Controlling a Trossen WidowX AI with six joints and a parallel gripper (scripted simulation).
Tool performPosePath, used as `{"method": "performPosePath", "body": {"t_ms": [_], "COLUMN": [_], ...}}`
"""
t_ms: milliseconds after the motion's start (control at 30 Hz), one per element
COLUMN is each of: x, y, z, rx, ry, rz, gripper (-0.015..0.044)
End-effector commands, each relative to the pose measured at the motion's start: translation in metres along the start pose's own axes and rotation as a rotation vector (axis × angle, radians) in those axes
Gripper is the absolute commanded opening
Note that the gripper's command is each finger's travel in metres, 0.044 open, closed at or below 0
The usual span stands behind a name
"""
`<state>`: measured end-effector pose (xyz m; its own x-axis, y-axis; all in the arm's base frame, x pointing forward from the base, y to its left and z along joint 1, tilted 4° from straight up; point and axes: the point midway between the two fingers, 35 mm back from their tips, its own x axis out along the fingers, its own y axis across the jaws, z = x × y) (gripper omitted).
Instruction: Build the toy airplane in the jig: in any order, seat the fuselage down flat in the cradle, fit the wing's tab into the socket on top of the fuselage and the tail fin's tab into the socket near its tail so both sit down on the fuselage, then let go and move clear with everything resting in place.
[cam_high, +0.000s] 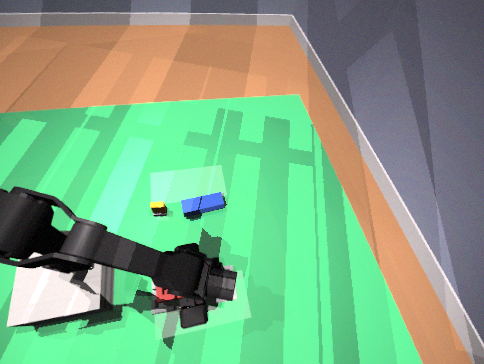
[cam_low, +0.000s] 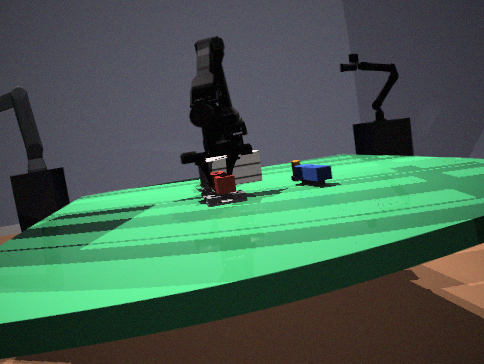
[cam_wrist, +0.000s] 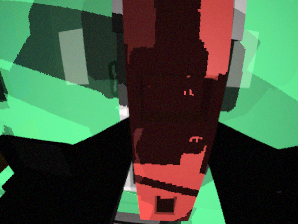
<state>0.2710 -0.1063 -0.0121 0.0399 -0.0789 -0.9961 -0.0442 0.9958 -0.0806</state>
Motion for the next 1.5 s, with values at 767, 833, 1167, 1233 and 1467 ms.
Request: {"method": "performPosePath", "body": {"t_ms": [767, 833, 1167, 1233, 1467], "x": [-0.025, -0.062, -0.107, -0.107, -0.107], "y": [-0.002, -0.002, -0.004, -0.005, 0.027], "z": [0.004, 0.005, 0.005, 0.006, 0.027], "rx": [-0.001, -0.002, -0.012, -0.071, -0.081], "ry": [-0.003, -0.004, -0.006, -0.007, -0.027], "rz": [0.0, 0.002, 0.003, 0.003, 0.014], "gripper": [0.044, 0.044, 0.044, 0.044, 0.044]}}
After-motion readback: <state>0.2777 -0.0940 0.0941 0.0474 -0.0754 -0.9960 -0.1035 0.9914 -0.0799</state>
